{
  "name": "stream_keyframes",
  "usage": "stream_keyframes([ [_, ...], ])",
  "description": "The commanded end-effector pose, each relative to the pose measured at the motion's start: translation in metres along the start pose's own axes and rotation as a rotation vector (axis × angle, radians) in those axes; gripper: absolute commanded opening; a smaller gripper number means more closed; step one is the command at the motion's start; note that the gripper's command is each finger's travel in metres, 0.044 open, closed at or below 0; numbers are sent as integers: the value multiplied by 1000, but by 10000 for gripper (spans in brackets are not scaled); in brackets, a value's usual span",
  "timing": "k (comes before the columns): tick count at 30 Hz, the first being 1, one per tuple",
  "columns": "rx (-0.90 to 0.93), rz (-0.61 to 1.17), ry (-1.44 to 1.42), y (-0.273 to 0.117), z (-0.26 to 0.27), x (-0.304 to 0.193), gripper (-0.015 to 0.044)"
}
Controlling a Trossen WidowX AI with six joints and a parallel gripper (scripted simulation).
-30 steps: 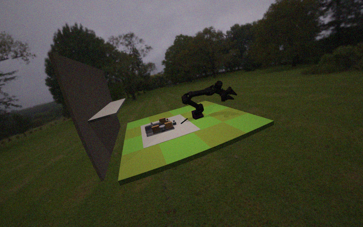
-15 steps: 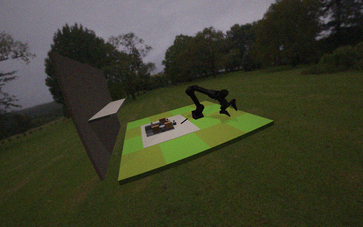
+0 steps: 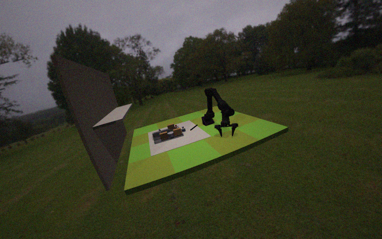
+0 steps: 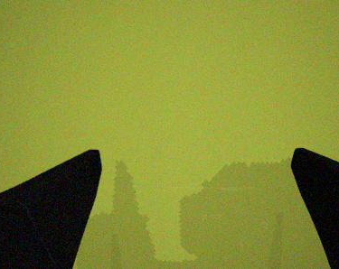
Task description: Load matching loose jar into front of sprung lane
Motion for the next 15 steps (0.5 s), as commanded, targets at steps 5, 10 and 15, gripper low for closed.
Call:
stream_keyframes([
  [5, -240, -50, -21, 15, -63, 44, 440],
  [10, -391, -6, -27, 25, -110, 65, 440],
  [15, -537, 60, 3, 23, -169, 85, 440],
])
Point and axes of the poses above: the point midway between the two fingers, 35 mm back from their tips, its own y axis out along the fingers, its own z axis across the jaws, x = y × z, the point moved 9 cm from there along -y, back along the fingers, and after that the axes turned 2 degrees about y, right-handed, at the moved point
